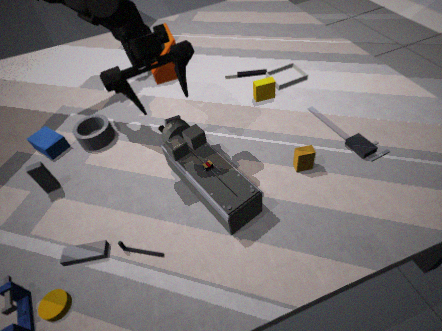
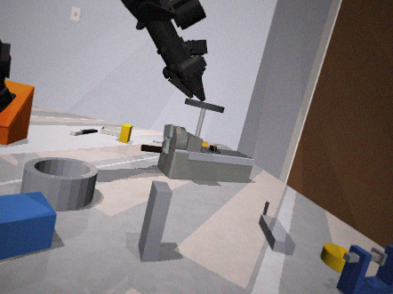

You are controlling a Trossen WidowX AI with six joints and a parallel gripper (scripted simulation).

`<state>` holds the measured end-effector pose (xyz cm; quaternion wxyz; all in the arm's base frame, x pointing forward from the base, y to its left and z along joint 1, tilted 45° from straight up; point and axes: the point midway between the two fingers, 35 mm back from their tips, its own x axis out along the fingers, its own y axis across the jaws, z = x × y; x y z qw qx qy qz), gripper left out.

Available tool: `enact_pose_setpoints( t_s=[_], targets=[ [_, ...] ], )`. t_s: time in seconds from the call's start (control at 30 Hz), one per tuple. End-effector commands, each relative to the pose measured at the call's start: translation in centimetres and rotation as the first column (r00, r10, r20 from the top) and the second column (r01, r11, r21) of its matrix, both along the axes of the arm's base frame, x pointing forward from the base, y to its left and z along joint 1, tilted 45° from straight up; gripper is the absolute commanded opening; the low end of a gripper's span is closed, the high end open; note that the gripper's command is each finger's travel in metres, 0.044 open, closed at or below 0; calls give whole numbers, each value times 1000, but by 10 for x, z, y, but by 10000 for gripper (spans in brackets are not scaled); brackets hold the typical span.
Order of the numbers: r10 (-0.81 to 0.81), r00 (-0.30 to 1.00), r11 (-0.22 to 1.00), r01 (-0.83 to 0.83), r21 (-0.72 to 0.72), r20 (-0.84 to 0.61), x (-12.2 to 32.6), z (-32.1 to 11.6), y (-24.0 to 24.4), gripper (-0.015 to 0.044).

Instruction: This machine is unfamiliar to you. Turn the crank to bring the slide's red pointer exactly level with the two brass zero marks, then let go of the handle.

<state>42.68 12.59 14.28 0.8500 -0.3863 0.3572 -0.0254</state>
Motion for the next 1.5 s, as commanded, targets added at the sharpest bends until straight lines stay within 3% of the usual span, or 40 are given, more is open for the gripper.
enact_pose_setpoints(
  t_s=[0.0,0.37,1.1,1.47],
  targets=[
    [37,999,999,-37,-11,-36,-16,0,-8,440],
    [143,985,989,-146,-31,-100,-65,5,-29,440],
    [144,985,988,-148,-35,-100,-54,-64,-97,440],
    [144,985,988,-148,-35,-100,-52,-75,-107,440]
  ],
)
